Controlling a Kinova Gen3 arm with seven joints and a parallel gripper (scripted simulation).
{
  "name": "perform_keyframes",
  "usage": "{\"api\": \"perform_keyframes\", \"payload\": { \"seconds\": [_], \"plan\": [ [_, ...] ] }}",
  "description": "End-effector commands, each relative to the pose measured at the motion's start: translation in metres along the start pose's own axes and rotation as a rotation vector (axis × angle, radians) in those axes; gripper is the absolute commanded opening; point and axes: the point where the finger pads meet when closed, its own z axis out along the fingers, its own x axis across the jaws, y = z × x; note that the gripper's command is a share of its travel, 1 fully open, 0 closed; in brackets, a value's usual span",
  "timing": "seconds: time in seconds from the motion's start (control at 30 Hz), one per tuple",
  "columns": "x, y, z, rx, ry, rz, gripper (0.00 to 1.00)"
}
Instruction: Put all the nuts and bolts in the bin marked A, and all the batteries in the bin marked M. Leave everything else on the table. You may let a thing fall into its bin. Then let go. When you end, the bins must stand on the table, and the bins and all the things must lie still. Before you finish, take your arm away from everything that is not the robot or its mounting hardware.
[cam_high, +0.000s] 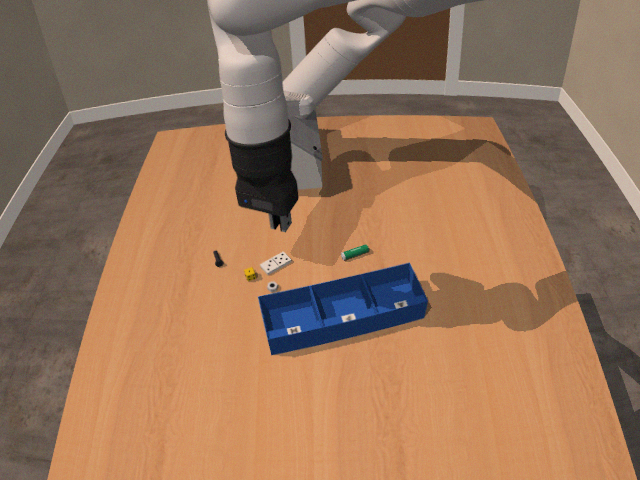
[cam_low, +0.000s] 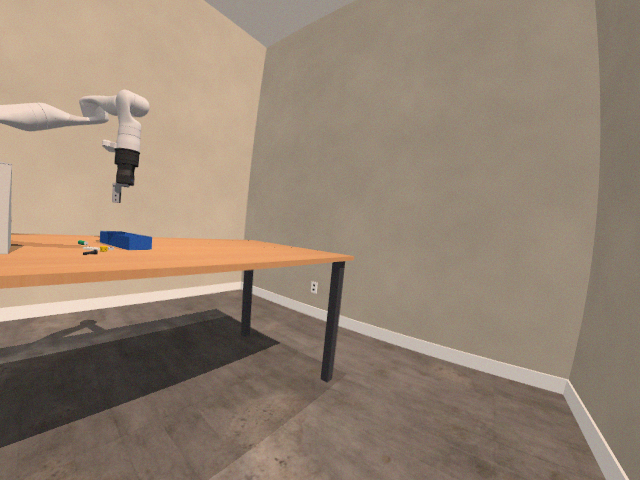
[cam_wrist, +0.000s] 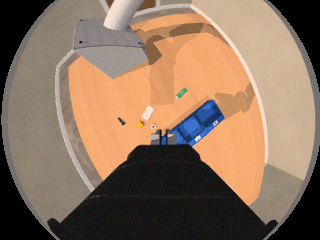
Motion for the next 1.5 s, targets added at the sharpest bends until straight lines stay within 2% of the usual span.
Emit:
{"api": "perform_keyframes", "payload": {
  "seconds": [0.0,0.37,0.43,0.5,0.53,1.0,1.07,1.1,1.47],
  "plan": [
    [0.004,0.013,0.021,0.025,-0.015,0.152,0.31],
    [0.030,0.068,0.085,-0.001,-0.005,0.543,0.31],
    [0.028,0.066,0.085,-0.002,-0.006,0.614,0.31],
    [0.028,0.066,0.085,-0.002,-0.006,0.614,0.31],
    [0.027,0.065,0.085,0.007,-0.015,0.720,0.31],
    [0.029,0.066,0.085,0.002,-0.018,1.313,0.31],
    [0.029,0.066,0.085,0.002,-0.018,1.313,0.31],
    [0.029,0.066,0.085,0.003,-0.020,1.422,0.31],
    [0.029,0.066,0.085,-0.001,-0.022,1.899,0.31]
  ]
}}
